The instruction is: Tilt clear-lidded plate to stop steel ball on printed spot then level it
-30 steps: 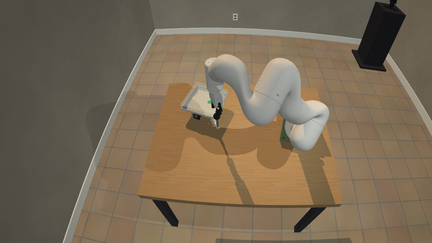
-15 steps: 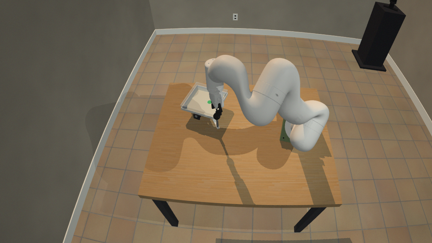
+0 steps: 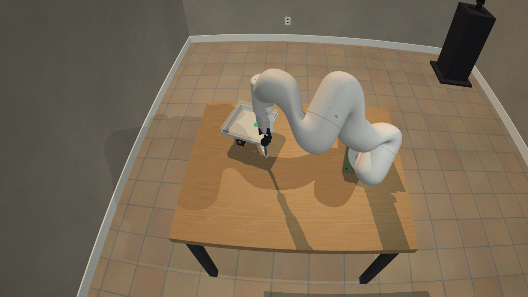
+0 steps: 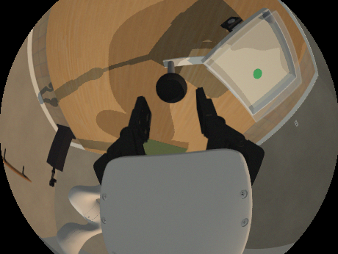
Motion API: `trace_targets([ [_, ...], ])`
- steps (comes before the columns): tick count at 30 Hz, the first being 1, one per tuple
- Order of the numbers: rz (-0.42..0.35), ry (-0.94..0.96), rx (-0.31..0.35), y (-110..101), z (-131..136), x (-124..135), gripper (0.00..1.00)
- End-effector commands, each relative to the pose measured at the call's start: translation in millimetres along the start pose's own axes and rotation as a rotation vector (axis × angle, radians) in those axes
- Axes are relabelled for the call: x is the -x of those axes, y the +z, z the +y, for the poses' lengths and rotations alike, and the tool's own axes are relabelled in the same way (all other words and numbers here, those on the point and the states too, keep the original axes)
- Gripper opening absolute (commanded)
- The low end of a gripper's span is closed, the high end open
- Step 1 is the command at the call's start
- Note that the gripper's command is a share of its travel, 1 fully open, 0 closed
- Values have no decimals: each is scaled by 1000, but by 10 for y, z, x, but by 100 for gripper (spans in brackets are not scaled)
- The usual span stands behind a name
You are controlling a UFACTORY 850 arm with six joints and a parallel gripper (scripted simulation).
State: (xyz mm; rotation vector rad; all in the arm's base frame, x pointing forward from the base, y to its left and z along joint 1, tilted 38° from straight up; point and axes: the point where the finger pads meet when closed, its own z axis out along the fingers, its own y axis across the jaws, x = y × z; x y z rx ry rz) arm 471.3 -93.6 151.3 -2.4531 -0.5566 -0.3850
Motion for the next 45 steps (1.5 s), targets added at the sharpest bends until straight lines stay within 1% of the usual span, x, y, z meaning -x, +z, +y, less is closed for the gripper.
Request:
trace_targets([
  [1,1,0,2,7,6,-6,61],
  [15,1,0,2,91,7,-7,61],
  [45,1,0,2,106,7,-8,61],
])
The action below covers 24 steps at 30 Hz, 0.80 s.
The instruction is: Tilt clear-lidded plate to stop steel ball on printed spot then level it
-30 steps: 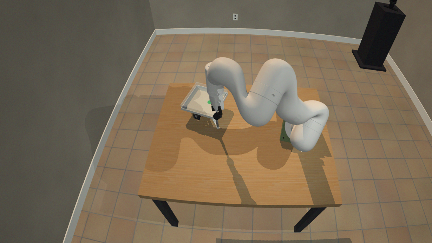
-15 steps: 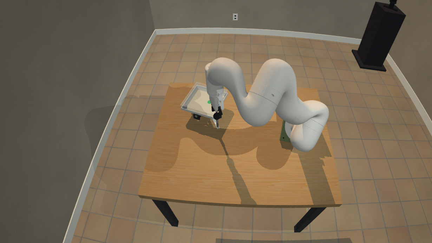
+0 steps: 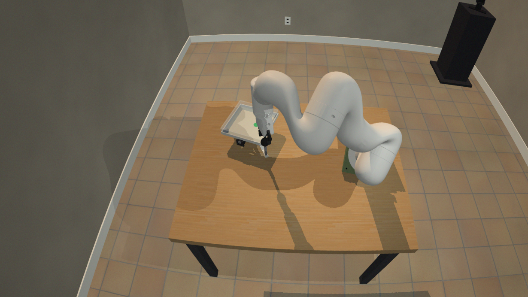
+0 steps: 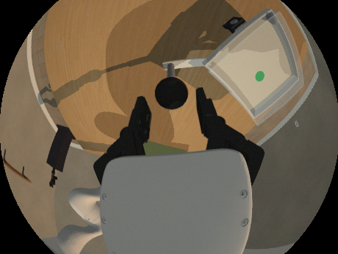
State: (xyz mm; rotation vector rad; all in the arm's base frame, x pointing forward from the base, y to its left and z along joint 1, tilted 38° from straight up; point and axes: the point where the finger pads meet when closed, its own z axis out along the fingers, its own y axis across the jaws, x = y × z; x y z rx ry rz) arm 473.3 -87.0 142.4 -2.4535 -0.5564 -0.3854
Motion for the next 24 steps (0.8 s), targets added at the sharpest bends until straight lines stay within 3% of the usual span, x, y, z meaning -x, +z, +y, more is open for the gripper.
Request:
trace_targets([
  [1,1,-1,1,-7,4,-4,61],
  [24,1,-1,1,61,4,-4,61],
])
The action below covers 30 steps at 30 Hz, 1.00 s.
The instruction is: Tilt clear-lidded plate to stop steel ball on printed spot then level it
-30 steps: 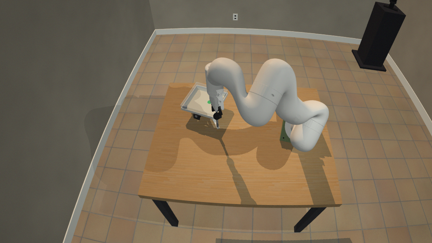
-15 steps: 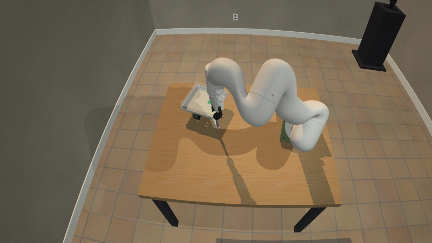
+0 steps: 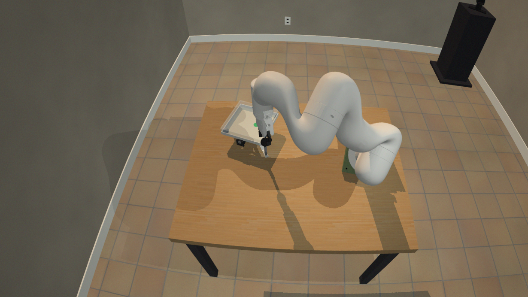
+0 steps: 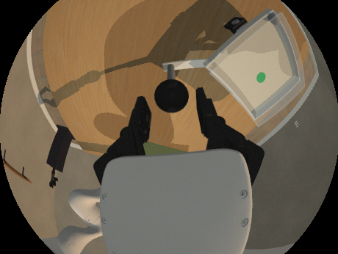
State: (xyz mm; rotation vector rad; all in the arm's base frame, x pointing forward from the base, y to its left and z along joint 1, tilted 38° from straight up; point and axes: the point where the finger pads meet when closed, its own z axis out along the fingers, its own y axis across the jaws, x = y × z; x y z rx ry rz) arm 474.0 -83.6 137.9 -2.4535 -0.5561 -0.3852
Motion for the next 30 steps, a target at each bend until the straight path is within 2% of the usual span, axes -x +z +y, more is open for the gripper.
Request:
trace_targets([
  [1,1,-1,1,12,4,-6,61],
  [30,1,-1,1,262,5,-6,61],
])
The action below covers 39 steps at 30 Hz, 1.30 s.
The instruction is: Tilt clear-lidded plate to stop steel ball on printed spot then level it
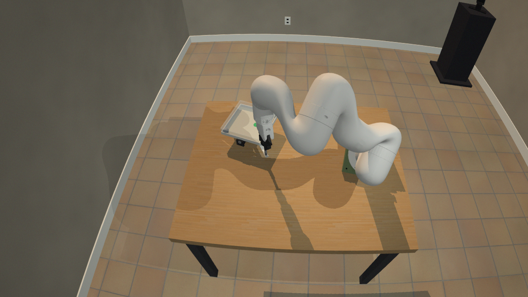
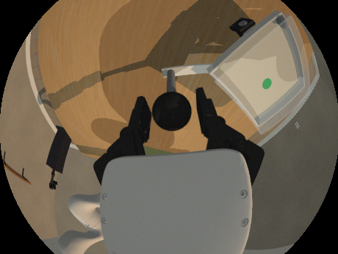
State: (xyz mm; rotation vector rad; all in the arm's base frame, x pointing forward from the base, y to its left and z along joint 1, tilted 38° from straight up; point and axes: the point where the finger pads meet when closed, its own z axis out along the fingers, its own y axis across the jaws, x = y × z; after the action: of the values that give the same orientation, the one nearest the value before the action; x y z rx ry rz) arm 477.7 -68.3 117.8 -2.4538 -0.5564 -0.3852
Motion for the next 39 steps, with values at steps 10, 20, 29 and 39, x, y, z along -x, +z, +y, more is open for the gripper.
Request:
trace_targets([
  [10,1,-1,1,30,4,-6,61],
  [20,1,-1,1,32,4,-6,61],
  [29,1,-1,1,32,4,-6,0],
  [39,1,-1,1,32,4,-6,0],
])
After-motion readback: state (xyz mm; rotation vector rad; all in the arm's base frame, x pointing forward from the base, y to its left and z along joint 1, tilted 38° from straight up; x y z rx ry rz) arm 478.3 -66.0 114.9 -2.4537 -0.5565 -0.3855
